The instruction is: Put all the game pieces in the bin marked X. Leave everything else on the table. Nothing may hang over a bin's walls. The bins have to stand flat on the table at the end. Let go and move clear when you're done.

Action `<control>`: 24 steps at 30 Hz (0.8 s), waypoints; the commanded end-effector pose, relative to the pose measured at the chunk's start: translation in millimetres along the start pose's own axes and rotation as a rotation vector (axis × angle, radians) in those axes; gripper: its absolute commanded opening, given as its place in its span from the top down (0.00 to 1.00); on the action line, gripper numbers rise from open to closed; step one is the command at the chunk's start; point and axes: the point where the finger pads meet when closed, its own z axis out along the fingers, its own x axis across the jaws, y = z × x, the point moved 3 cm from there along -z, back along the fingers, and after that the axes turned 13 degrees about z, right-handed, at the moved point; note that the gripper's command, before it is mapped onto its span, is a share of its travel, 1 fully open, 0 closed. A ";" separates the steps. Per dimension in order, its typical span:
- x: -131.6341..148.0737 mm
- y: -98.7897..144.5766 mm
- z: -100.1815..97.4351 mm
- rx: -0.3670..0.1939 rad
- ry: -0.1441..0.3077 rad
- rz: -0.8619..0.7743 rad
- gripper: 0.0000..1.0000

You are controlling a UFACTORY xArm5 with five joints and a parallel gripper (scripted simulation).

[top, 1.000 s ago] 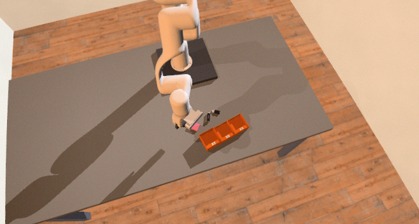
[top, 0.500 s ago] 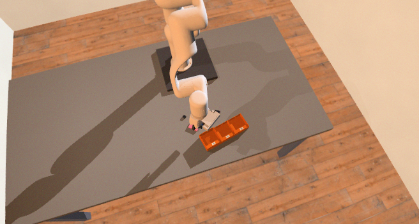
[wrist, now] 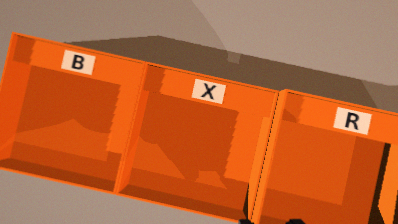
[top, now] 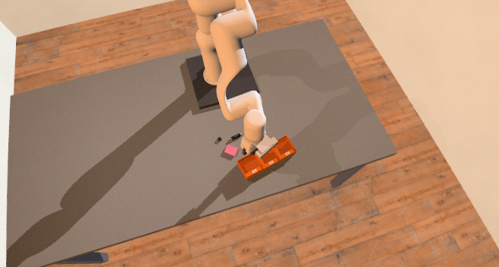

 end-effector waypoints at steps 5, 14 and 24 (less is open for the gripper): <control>-44.0 -33.0 -0.3 -0.005 0.000 0.231 0.89; -52.5 -40.0 -0.2 -0.005 0.000 0.231 0.89; -47.2 -35.8 -0.3 -0.005 0.000 0.231 0.89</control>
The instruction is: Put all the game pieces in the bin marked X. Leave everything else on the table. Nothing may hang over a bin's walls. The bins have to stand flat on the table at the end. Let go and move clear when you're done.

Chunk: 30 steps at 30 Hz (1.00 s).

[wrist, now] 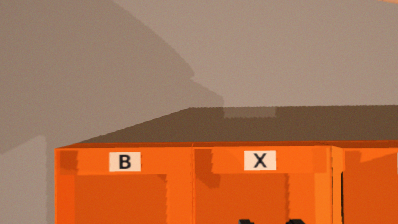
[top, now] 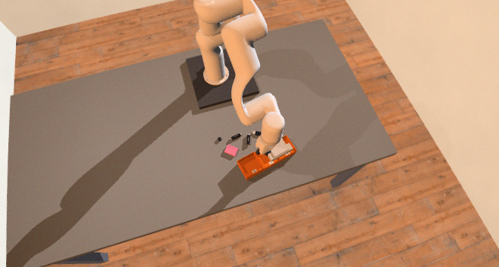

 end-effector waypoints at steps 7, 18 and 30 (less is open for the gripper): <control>2.9 0.5 -1.6 0.004 -0.001 0.000 0.89; 3.5 0.9 -1.6 0.004 -0.001 0.000 0.89; 3.8 0.8 18.4 0.004 -0.001 0.000 0.89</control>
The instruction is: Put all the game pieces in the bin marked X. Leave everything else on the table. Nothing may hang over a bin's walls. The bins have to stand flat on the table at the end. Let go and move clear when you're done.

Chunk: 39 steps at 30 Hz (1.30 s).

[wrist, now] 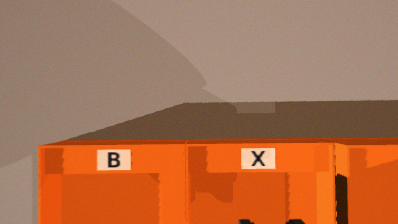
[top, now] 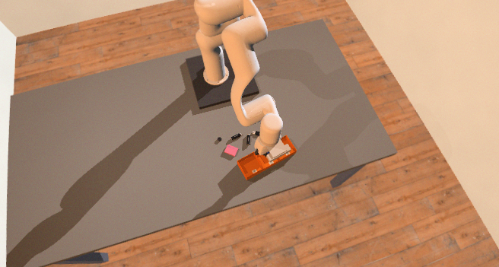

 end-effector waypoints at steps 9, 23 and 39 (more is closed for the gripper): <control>0.0 -1.4 22.2 0.004 -0.001 0.000 0.89; 0.1 -1.7 37.6 0.004 -0.001 0.000 0.89; 0.1 -1.7 37.6 0.004 -0.001 0.000 0.68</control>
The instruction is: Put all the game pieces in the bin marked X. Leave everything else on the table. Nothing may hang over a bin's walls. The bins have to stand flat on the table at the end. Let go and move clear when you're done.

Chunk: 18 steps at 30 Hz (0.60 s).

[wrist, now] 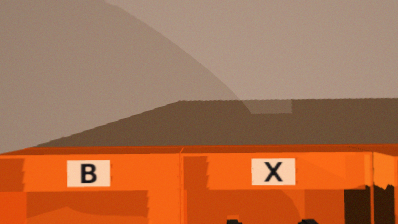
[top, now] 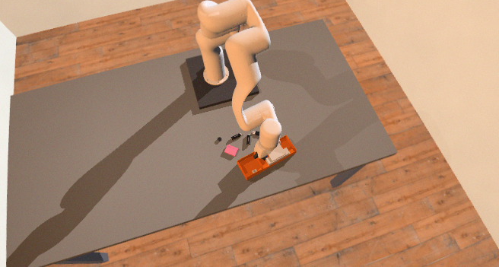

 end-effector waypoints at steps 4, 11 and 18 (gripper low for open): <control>-0.3 -1.3 -1.4 0.004 -0.001 0.000 0.68; -0.3 -1.3 -1.5 0.004 -0.001 0.000 0.68; -0.4 -1.2 -9.4 0.004 -0.001 0.000 0.68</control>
